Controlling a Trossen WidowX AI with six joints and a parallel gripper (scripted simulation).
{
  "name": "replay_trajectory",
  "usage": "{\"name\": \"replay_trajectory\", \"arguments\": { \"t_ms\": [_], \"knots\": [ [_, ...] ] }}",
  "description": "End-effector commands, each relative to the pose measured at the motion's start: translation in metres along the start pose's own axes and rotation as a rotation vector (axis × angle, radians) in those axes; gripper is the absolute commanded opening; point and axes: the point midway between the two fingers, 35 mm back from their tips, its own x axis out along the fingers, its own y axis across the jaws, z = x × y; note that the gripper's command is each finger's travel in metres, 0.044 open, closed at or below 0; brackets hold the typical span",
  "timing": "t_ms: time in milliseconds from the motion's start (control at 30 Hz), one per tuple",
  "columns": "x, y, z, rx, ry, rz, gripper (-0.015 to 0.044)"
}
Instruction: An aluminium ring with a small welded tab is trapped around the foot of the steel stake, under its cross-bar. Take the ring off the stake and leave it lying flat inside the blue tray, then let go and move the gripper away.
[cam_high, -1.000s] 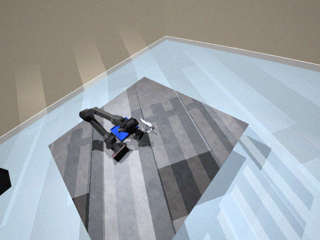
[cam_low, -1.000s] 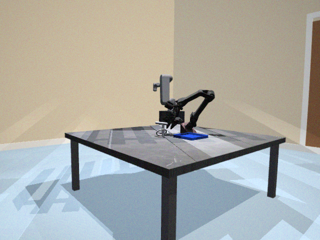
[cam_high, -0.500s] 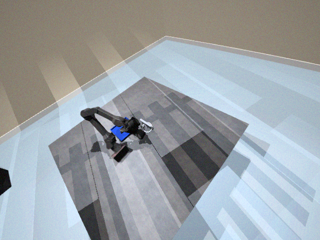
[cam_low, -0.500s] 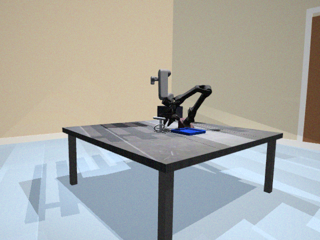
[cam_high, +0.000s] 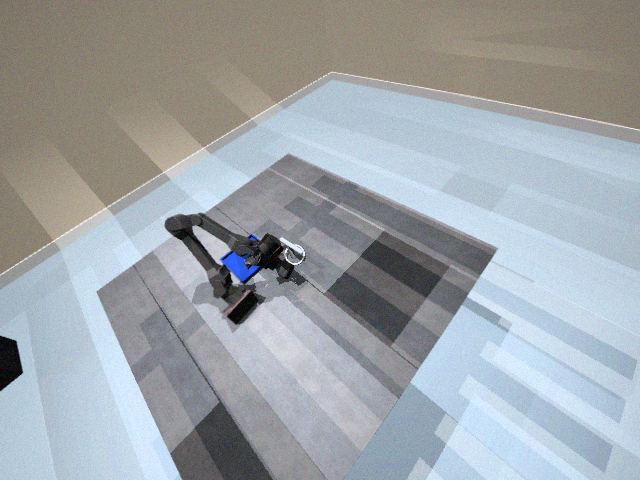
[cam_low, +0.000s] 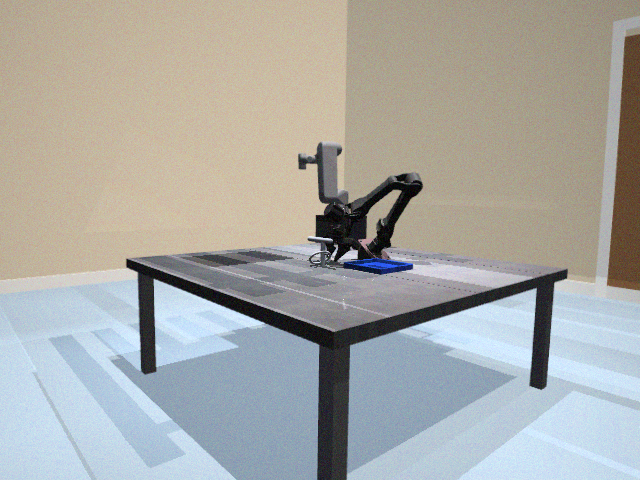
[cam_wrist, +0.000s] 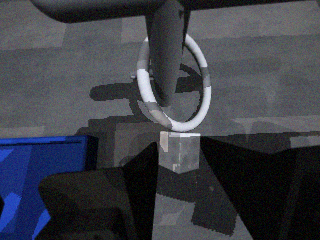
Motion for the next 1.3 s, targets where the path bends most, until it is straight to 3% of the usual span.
{"name": "replay_trajectory", "arguments": {
  "t_ms": [0, 933, 1267],
  "knots": [
    [0.000, 0.000, 0.000, 0.000, 0.000, 0.000, 0.0193],
    [0.000, 0.000, 0.000, 0.000, 0.000, 0.000, 0.0000],
    [-0.011, 0.000, 0.007, 0.007, 0.001, 0.002, 0.0000]
  ]
}}
